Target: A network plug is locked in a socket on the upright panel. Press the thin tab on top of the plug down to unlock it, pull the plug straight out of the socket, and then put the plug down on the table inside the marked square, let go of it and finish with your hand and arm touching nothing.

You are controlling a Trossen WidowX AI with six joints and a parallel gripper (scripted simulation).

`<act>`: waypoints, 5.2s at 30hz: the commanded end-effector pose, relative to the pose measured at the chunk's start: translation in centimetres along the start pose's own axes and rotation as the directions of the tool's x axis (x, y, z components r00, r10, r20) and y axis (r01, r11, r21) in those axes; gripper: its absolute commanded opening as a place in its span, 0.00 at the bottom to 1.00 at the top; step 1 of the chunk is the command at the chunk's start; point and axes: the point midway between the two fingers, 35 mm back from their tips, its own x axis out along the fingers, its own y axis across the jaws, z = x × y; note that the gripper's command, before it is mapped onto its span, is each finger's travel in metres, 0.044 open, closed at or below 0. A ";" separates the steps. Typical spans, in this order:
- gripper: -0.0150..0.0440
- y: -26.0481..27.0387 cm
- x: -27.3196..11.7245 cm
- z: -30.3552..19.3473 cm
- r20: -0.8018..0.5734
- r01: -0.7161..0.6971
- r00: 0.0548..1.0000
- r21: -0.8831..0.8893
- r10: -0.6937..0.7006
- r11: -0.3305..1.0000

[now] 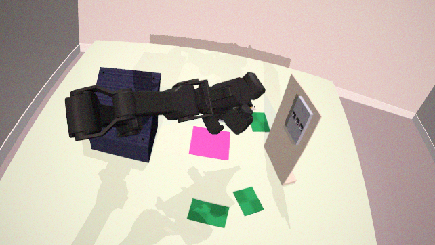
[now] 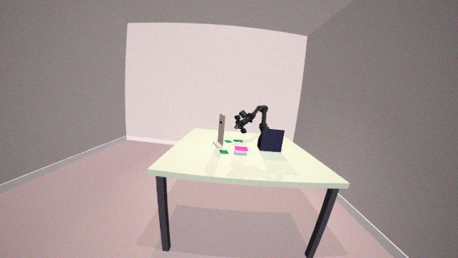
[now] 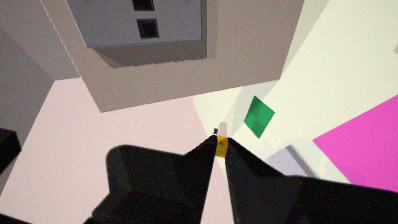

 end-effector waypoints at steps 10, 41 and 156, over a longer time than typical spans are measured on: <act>0.25 -5.1 1.4 -2.6 0.081 0.232 0.968 0.054 -0.236 0.971; 0.25 -11.7 1.1 -4.2 0.338 0.432 0.838 0.069 -0.429 0.899; 0.52 -15.8 2.5 -3.0 0.340 0.430 0.838 0.070 -0.427 0.900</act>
